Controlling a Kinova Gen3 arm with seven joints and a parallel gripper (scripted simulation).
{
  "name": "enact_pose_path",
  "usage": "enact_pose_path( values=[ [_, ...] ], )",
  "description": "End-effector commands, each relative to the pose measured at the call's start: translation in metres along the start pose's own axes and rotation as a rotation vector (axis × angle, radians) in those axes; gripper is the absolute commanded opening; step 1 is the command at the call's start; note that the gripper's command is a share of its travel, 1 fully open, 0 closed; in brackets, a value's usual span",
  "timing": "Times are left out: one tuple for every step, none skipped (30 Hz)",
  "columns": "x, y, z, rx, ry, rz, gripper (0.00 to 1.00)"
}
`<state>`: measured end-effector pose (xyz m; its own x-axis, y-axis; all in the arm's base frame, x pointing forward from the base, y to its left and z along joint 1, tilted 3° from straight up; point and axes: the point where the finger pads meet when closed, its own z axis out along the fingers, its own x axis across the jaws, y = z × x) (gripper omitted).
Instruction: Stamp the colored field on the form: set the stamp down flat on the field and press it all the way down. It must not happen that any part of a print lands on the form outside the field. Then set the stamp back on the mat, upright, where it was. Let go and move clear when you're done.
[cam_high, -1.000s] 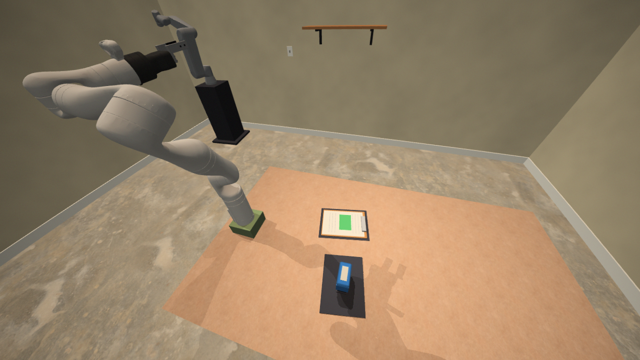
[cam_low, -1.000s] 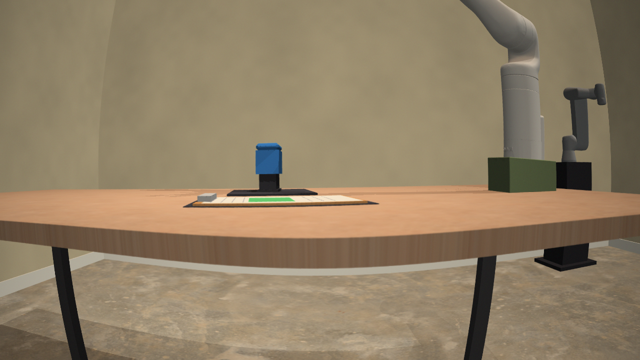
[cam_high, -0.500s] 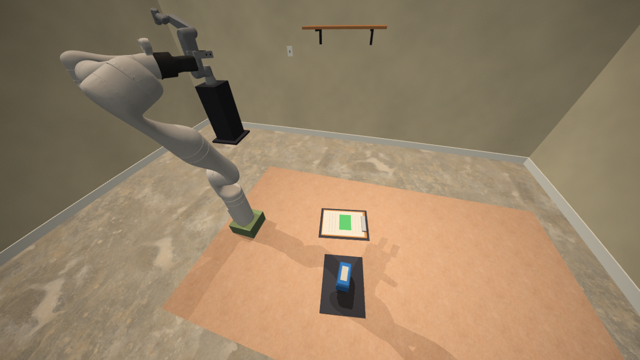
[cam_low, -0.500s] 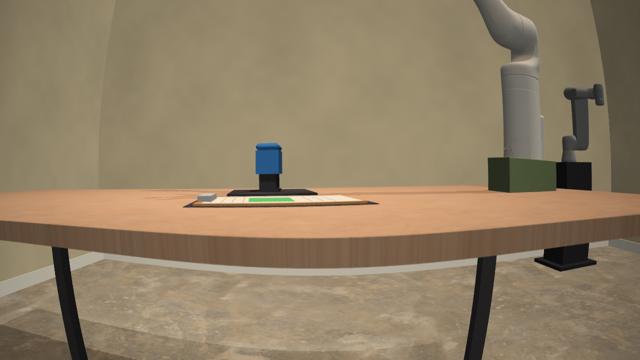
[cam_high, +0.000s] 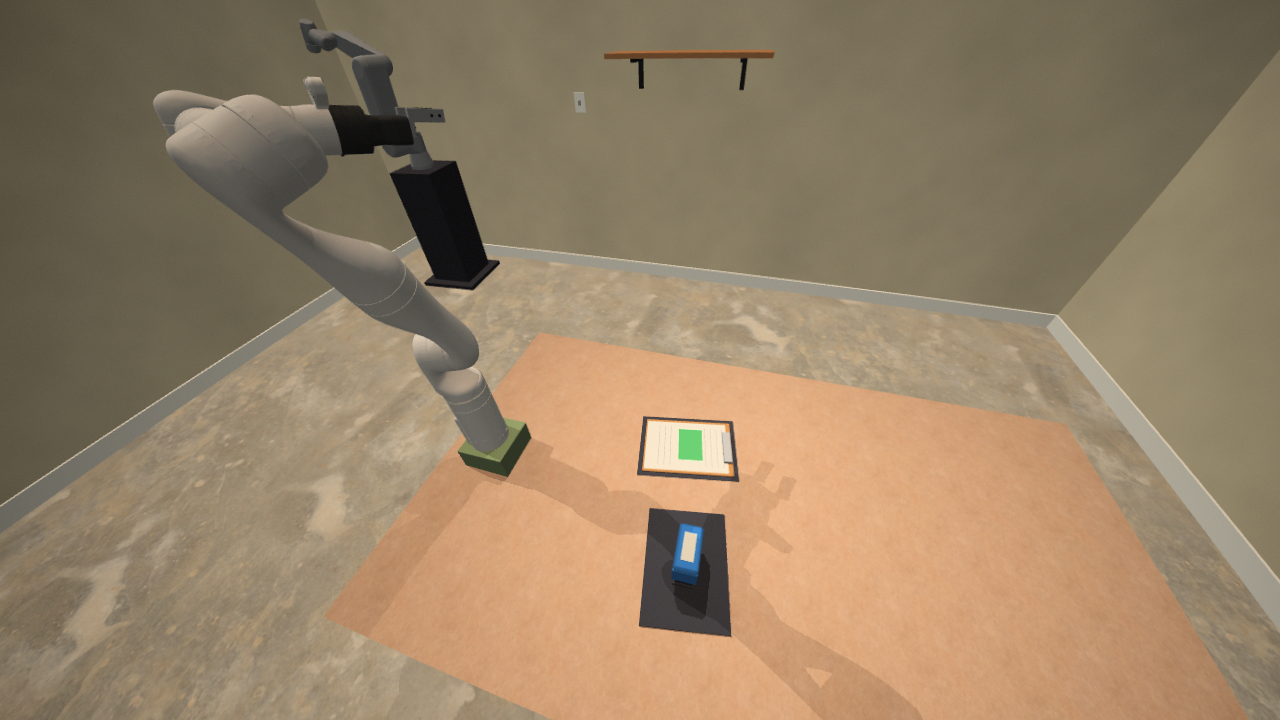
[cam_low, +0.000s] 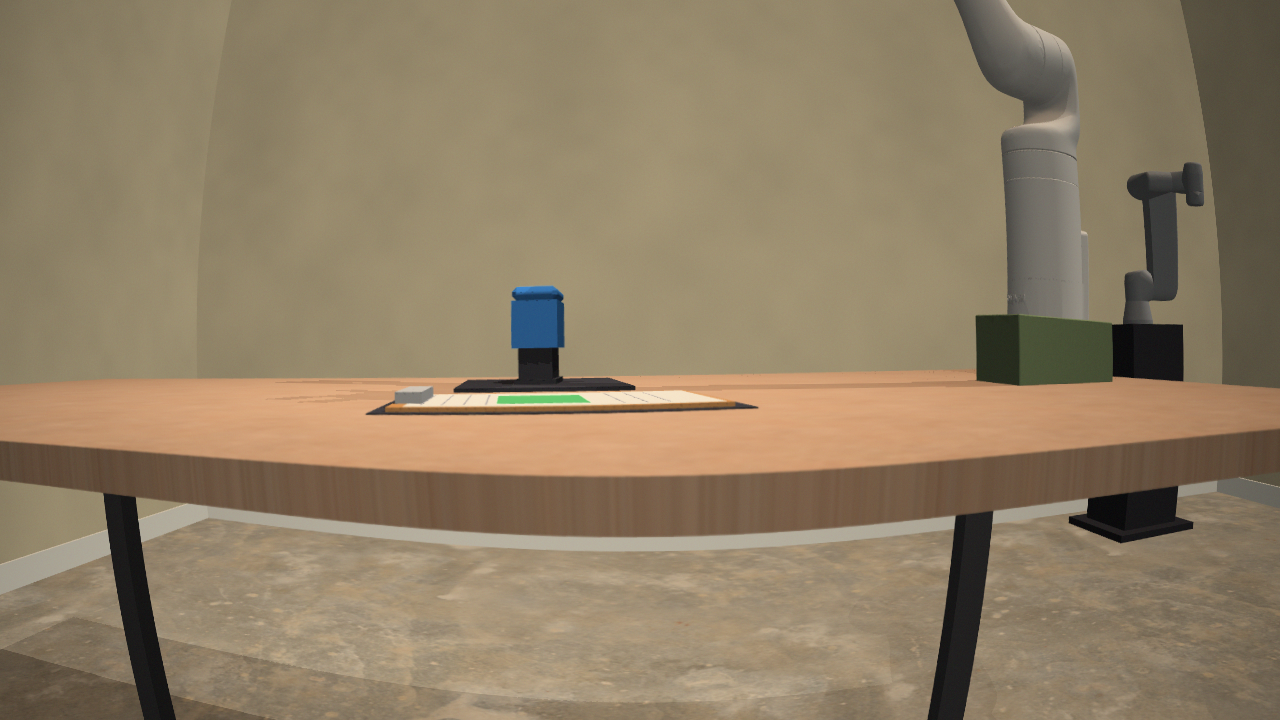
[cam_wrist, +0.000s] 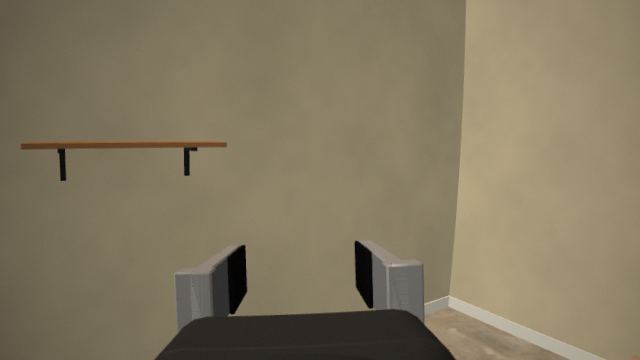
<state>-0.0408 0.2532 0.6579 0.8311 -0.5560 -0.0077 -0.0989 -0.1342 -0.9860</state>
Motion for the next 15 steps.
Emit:
enact_pose_path(
  values=[
    [-0.002, 0.001, 0.003, -0.006, 0.006, -0.003, 1.00],
    [-0.002, 0.001, 0.003, -0.006, 0.006, -0.003, 1.00],
    [-0.002, 0.001, 0.003, -0.006, 0.006, -0.003, 1.00],
    [-0.002, 0.001, 0.003, -0.006, 0.006, -0.003, 1.00],
    [-0.001, 0.005, 0.016, -0.030, 0.032, 0.000, 1.00],
    [-0.001, 0.005, 0.016, -0.030, 0.032, 0.000, 1.00],
    [-0.001, 0.005, 0.016, -0.030, 0.032, 0.000, 1.00],
    [-0.001, 0.005, 0.016, -0.030, 0.032, 0.000, 1.00],
    [-0.001, 0.005, 0.016, -0.030, 0.032, 0.000, 1.00],
    [-0.001, 0.005, 0.016, -0.030, 0.032, 0.000, 1.00],
    [-0.001, 0.005, 0.016, -0.030, 0.032, 0.000, 1.00],
    [-0.001, 0.005, 0.016, -0.030, 0.032, 0.000, 1.00],
    [-0.001, 0.005, 0.016, -0.030, 0.032, 0.000, 1.00],
    [-0.001, 0.005, 0.016, -0.030, 0.032, 0.000, 1.00],
    [-0.001, 0.009, 0.028, -0.055, 0.059, 0.005, 1.00]
  ],
)
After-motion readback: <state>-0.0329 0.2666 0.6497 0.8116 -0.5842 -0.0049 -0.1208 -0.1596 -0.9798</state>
